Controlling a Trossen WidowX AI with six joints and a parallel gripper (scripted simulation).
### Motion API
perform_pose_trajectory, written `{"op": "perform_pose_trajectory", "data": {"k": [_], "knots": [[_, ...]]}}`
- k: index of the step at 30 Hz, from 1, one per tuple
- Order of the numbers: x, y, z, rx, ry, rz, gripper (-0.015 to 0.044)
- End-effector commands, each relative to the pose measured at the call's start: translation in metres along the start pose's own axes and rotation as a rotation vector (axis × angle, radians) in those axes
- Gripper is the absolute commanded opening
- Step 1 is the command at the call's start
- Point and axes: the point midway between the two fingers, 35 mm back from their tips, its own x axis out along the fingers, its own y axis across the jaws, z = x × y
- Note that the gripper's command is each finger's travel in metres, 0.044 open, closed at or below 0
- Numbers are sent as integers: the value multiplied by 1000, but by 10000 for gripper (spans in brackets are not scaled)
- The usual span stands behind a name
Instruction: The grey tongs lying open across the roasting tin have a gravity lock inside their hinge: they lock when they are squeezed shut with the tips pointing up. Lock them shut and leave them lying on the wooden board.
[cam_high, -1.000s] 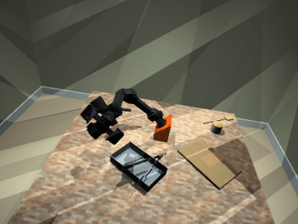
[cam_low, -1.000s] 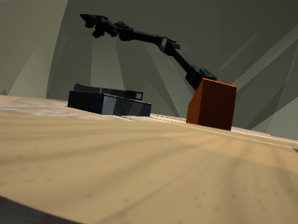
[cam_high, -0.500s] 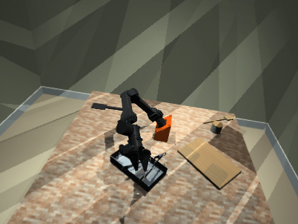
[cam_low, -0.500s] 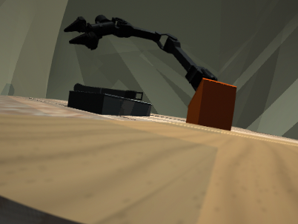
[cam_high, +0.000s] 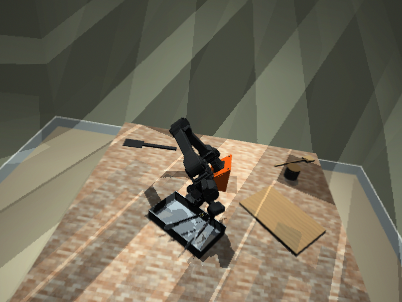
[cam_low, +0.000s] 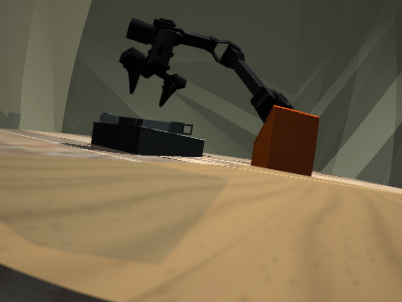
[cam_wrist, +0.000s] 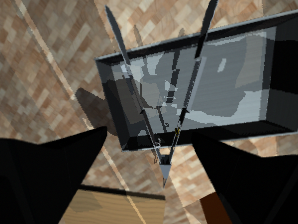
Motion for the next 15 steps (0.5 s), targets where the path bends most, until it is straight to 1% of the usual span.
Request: {"op": "perform_pose_trajectory", "data": {"k": [1, 15], "knots": [[2, -24, -10, -158, -21, -124, 440], [4, -13, -10, -158, -21, -123, 440]]}}
